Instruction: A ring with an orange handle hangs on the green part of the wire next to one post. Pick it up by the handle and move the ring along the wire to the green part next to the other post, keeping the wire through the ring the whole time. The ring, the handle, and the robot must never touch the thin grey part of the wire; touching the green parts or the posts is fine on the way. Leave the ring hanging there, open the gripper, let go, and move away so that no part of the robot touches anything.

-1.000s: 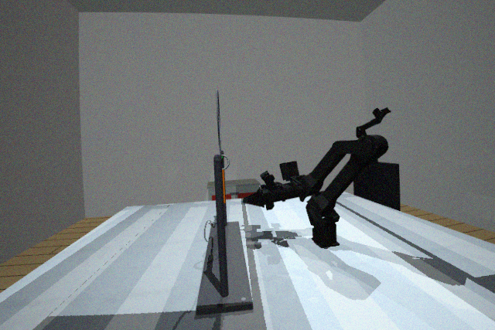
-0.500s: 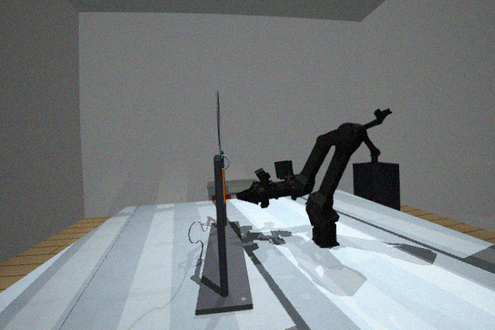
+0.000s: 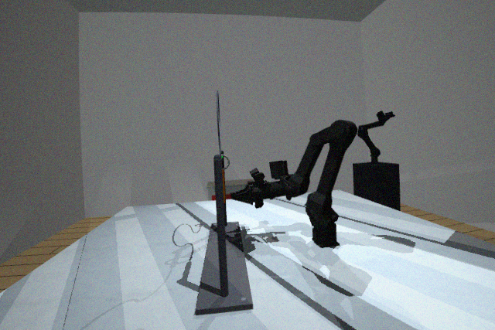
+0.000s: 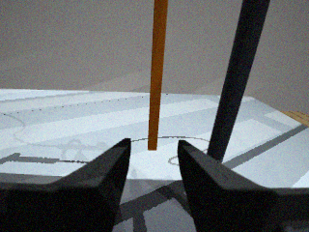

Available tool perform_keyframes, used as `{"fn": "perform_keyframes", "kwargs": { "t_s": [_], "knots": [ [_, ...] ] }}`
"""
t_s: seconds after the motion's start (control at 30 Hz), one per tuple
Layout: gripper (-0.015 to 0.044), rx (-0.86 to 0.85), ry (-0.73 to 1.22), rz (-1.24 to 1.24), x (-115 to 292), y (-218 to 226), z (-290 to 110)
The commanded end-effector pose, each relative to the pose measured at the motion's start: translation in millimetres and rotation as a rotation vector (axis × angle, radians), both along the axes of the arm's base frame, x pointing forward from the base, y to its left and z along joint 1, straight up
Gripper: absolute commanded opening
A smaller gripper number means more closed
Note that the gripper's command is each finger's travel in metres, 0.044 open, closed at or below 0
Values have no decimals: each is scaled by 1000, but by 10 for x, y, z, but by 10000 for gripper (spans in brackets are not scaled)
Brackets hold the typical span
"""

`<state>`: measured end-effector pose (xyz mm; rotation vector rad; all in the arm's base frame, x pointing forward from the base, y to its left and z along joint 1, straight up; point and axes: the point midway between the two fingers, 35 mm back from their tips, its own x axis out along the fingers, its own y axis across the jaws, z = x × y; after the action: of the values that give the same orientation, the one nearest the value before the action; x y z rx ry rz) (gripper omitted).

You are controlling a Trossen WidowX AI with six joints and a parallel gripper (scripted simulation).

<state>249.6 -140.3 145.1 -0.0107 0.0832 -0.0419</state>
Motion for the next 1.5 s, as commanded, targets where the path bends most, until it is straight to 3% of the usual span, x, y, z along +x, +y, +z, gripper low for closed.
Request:
{"fn": "perform_keyframes", "kwargs": {
  "t_s": [0.0, 1.47],
  "knots": [
    [160, 0, -2, -3, 65, -28, 14],
    [160, 1, -10, -3, 581, -22, -42]
  ]
}}
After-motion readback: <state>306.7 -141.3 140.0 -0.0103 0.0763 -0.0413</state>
